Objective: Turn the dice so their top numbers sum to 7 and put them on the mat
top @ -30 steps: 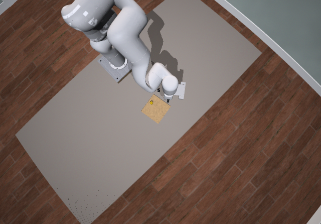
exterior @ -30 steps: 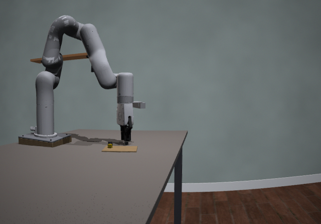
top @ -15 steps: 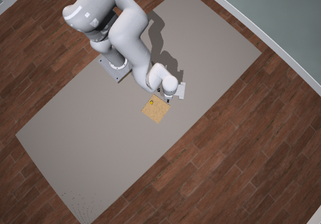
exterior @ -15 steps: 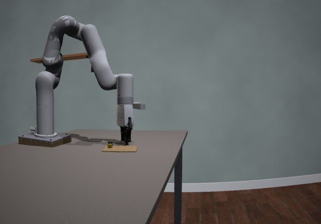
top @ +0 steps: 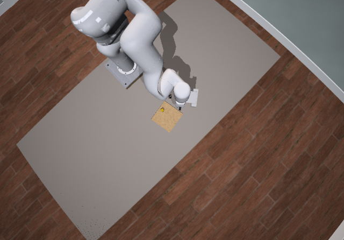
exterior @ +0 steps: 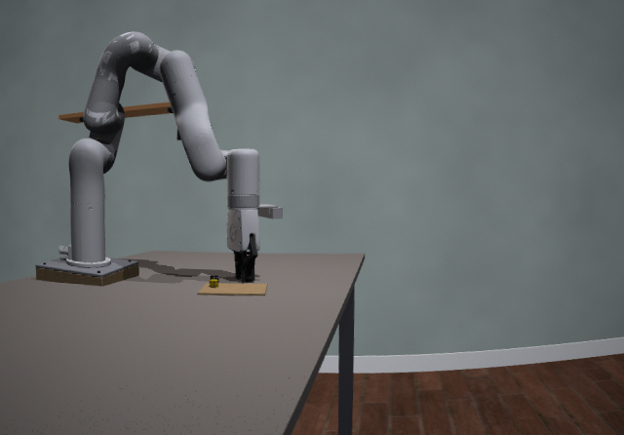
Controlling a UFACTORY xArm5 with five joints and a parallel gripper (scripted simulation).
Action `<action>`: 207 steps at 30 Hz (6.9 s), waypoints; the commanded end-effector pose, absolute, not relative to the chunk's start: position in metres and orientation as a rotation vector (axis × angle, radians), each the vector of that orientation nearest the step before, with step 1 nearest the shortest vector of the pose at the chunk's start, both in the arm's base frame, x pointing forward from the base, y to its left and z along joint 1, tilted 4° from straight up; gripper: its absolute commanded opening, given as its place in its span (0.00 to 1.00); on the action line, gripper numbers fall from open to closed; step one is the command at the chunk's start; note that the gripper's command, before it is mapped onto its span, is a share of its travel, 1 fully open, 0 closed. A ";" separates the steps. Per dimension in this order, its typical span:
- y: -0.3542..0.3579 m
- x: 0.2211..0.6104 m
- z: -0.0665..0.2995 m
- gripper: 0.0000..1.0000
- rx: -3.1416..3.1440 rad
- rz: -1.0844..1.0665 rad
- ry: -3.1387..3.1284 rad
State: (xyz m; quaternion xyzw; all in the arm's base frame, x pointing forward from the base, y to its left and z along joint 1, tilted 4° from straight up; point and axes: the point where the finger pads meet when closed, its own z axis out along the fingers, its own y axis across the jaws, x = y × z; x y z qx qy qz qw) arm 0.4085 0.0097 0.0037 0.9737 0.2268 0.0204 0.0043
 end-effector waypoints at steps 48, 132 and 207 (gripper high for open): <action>0.010 0.410 0.003 0.11 3.050 0.070 0.711; -0.113 0.387 0.114 0.11 3.099 0.096 -0.452; -0.119 0.391 0.018 0.11 3.098 0.097 -0.452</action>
